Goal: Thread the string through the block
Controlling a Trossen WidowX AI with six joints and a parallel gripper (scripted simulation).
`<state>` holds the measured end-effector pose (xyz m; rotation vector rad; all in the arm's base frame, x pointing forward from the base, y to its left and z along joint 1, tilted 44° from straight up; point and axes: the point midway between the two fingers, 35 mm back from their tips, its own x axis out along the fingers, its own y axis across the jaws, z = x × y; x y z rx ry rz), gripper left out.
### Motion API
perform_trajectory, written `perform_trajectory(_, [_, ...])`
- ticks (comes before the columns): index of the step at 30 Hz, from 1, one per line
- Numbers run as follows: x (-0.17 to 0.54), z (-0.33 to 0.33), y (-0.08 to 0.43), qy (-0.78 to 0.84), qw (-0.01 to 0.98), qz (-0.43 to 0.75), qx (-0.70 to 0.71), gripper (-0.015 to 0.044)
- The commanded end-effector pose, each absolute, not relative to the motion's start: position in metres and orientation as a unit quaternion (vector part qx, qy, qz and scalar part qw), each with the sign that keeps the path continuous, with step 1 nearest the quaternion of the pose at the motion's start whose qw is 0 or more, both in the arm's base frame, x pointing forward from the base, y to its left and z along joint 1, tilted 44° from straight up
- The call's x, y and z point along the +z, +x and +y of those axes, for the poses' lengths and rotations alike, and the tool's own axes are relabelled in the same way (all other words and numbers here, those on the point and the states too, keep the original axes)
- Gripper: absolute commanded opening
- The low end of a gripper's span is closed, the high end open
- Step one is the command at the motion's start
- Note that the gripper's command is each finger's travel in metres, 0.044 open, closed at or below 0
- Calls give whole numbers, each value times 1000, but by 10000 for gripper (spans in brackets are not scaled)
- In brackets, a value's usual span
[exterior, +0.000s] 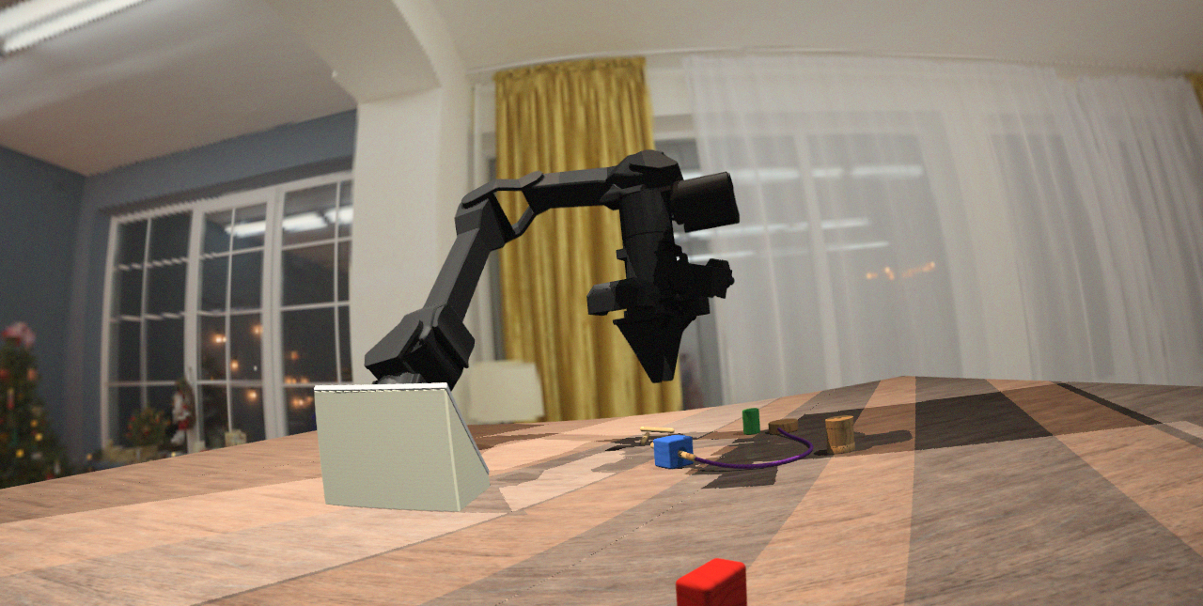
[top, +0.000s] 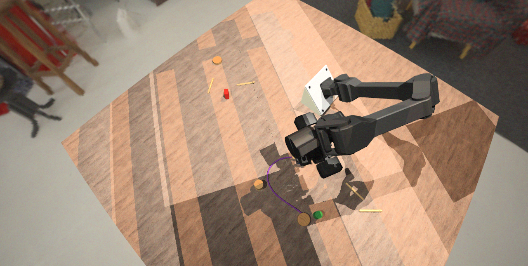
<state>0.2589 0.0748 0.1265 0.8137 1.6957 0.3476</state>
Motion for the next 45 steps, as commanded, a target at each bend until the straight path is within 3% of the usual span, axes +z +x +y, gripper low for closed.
perform_trajectory(1, [133,81,247,491,456,741,-44,120])
perform_trajectory(45, [98,113,245,491,457,740,-45,120])
